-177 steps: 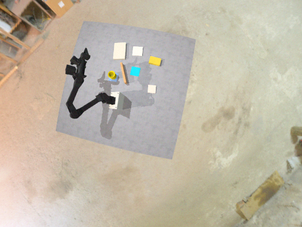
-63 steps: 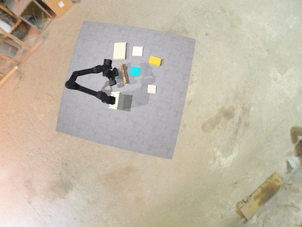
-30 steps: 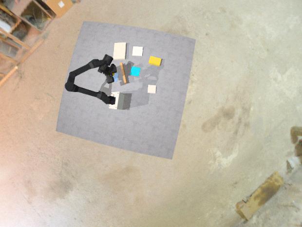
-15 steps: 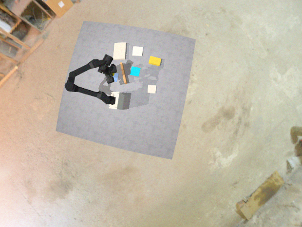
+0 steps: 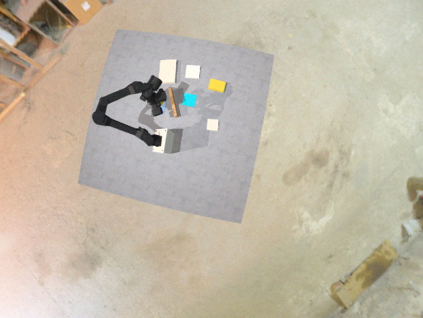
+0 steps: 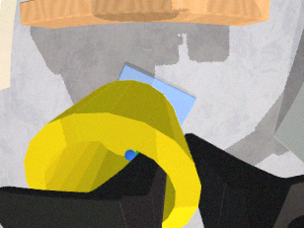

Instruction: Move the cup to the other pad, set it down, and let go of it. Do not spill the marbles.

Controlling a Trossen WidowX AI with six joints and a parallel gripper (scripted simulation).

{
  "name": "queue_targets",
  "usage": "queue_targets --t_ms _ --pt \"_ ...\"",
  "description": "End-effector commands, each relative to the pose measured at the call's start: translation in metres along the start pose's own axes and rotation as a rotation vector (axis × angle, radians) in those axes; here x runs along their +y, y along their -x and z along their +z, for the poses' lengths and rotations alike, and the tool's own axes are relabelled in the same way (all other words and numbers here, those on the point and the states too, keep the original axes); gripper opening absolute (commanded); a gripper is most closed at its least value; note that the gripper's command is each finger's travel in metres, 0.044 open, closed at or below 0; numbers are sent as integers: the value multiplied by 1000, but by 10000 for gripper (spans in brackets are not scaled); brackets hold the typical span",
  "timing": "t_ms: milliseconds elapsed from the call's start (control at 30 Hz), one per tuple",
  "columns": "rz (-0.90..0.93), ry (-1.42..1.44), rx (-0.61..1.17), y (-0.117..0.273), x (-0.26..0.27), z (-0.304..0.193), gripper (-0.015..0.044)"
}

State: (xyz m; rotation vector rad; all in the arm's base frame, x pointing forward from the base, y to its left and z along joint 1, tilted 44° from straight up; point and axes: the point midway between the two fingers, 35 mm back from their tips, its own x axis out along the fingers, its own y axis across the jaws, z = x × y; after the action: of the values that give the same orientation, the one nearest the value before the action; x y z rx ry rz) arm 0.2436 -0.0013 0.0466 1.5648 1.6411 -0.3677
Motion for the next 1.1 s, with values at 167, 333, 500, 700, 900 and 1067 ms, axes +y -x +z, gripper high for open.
queue_targets --t_ms 167,333,500,700,900,1067 --pt "-5 3 -5 1 -1 19 0" --pt "-5 4 -6 1 -2 29 0" --pt "-5 4 -6 2 -3 38 0" --pt "-5 4 -7 2 -3 49 0" --pt "-5 5 -7 3 -4 60 0" --pt "-5 5 -8 3 -5 70 0"
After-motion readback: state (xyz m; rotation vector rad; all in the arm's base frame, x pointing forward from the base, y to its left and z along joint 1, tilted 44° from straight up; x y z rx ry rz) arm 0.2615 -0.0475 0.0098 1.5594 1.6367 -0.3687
